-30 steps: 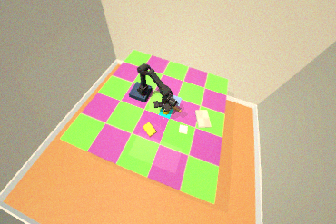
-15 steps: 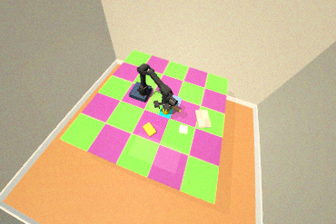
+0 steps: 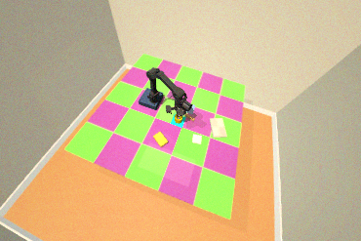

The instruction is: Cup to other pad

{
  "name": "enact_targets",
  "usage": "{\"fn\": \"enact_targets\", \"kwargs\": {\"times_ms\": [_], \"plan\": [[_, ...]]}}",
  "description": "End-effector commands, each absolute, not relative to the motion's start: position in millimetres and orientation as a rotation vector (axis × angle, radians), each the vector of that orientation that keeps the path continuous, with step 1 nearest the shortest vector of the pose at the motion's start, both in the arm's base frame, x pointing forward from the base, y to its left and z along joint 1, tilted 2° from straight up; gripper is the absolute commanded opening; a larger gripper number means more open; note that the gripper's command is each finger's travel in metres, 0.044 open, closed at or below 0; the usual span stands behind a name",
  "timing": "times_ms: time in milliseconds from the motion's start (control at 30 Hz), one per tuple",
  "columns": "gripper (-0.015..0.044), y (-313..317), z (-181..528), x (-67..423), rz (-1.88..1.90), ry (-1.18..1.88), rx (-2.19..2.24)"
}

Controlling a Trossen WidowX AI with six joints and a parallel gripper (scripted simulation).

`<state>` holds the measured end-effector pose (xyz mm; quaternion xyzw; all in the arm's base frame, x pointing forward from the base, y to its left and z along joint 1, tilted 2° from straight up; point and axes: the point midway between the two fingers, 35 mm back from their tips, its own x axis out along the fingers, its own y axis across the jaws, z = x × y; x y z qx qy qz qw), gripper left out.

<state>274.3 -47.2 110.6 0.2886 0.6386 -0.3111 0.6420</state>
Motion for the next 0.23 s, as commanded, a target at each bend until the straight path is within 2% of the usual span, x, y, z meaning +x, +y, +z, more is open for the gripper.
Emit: {"fn": "enact_targets", "kwargs": {"times_ms": [0,200], "plan": [[0.0440,-46.6,124.6,274.1,-0.715,1.447,0.662],[0.0440,-46.5,121.9,275.3,-0.707,1.449,0.659]]}}
